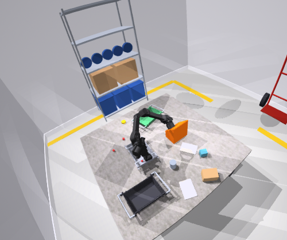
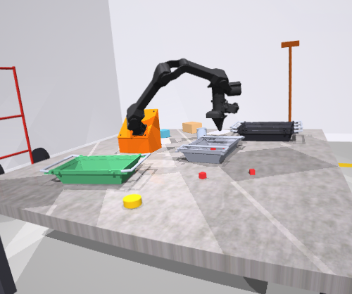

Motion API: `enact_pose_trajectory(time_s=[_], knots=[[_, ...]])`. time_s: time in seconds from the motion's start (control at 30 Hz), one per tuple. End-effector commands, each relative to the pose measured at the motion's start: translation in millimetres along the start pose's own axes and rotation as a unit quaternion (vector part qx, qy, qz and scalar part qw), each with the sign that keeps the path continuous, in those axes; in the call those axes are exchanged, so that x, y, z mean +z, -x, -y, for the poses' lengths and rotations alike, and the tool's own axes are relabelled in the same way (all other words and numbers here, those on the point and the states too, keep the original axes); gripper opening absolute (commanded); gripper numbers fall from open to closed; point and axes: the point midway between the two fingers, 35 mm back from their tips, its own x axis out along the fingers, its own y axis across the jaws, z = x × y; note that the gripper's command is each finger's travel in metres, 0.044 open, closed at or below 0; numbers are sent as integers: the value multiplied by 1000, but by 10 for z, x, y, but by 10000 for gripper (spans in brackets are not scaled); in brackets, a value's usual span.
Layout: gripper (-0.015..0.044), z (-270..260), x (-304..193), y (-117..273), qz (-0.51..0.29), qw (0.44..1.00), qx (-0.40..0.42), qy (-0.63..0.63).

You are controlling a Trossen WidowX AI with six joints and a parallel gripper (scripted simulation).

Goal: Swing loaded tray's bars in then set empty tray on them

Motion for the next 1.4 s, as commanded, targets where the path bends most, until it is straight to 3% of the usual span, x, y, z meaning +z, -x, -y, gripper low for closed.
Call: enact_pose_trajectory(time_s=[0.0,0.83,1.1,1.37], knots=[[0,0,0,0,0,1000,0,0],[0,0,0,0,0,1000,0,0],[210,-4,6,61,0,1000,0,0],[420,13,-27,890,-1,1000,1,0]])
